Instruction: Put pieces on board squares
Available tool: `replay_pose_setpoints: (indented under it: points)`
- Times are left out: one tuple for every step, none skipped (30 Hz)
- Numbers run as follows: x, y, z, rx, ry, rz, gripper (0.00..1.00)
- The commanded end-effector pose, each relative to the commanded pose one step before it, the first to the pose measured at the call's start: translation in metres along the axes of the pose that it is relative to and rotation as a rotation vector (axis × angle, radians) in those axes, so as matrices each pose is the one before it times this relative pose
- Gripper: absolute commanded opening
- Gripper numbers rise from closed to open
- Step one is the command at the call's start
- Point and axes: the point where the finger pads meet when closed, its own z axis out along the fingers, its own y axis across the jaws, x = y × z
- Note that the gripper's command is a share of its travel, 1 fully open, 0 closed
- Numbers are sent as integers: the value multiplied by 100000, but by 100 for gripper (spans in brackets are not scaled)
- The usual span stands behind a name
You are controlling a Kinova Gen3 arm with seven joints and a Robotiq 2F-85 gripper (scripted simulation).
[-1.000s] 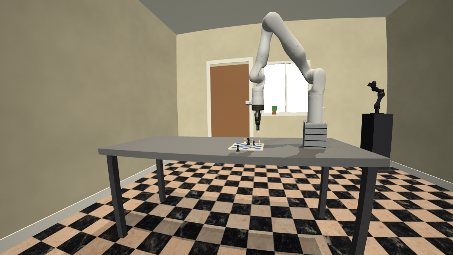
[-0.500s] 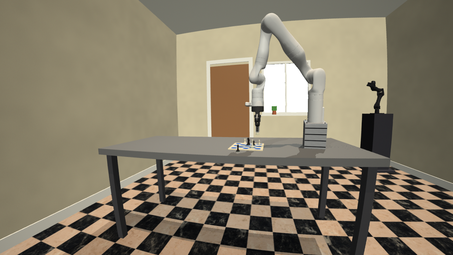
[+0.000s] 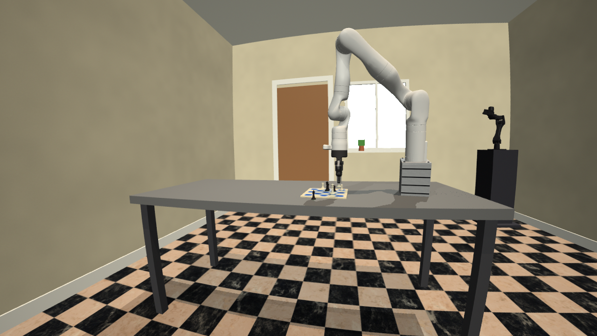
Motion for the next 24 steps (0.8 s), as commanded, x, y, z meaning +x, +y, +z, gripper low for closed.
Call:
replay_pose_setpoints:
  points:
    - [-246,596,1254,-81,-841,1389,0]
    - [1,-1,348,-1,-1,1,0]
    - [3,-2,328,1,1,-1,0]
    - [2,-1,306,0,0,0,0]
    - [1,-1,284,-1,-1,1,0]
    - [3,-2,259,1,1,-1,0]
    - [0,0,234,-2,-1,2,0]
    - [2,-2,207,2,1,-1,0]
    - [1,0,180,-1,0,0,0]
    - [1,0,153,0,0,0,0]
    - [1,-1,127,1,0,-1,0]
    - [1,0,101,0,0,0,0]
    - [0,0,76,0,0,0,0]
    - [0,0,0,0,0,0,0]
    - [0,0,0,0,0,0,0]
    - [0,0,54,0,0,0,0]
    - [0,0,34,0,0,0,0]
    - [0,0,19,0,0,0,0]
    - [0,0,7,0,0,0,0]
    - [0,0,1,0,0,0,0]
    - [0,0,0,0,0,0,0]
    - [0,0,0,0,0,0,0]
    - [0,0,0,0,0,0,0]
    - [0,0,0,0,0,0,0]
